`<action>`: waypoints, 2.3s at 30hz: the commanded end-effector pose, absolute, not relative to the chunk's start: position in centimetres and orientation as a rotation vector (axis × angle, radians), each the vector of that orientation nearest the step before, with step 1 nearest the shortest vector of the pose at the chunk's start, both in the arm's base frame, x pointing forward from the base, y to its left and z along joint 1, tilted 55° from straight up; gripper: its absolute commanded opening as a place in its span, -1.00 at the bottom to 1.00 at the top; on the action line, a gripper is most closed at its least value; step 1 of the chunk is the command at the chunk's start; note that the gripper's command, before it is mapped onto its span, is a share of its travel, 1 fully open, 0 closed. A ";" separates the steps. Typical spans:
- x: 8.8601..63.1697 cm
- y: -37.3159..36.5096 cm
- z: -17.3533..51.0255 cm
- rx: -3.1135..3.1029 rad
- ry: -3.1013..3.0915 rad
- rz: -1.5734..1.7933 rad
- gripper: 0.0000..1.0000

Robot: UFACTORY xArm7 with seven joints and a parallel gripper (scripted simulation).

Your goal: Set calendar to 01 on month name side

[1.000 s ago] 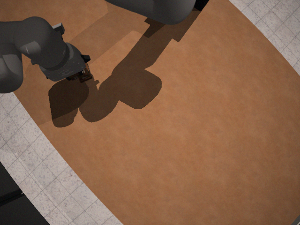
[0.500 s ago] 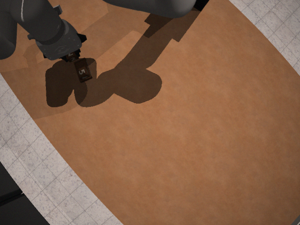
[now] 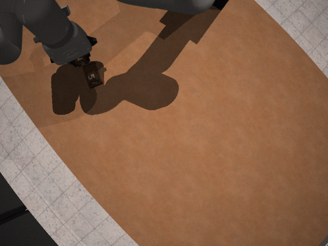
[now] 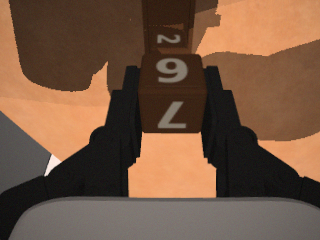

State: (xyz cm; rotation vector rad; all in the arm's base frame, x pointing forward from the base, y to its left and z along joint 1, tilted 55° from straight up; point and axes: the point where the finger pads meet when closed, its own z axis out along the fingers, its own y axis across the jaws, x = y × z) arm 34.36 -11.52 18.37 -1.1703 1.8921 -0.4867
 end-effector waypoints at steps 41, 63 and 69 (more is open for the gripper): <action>38.8 -11.1 15.3 -1.169 1.891 -0.486 -0.43; 38.8 -11.1 15.3 -1.169 1.891 -0.486 -0.43; 38.8 -11.1 15.3 -1.169 1.892 -0.486 -0.43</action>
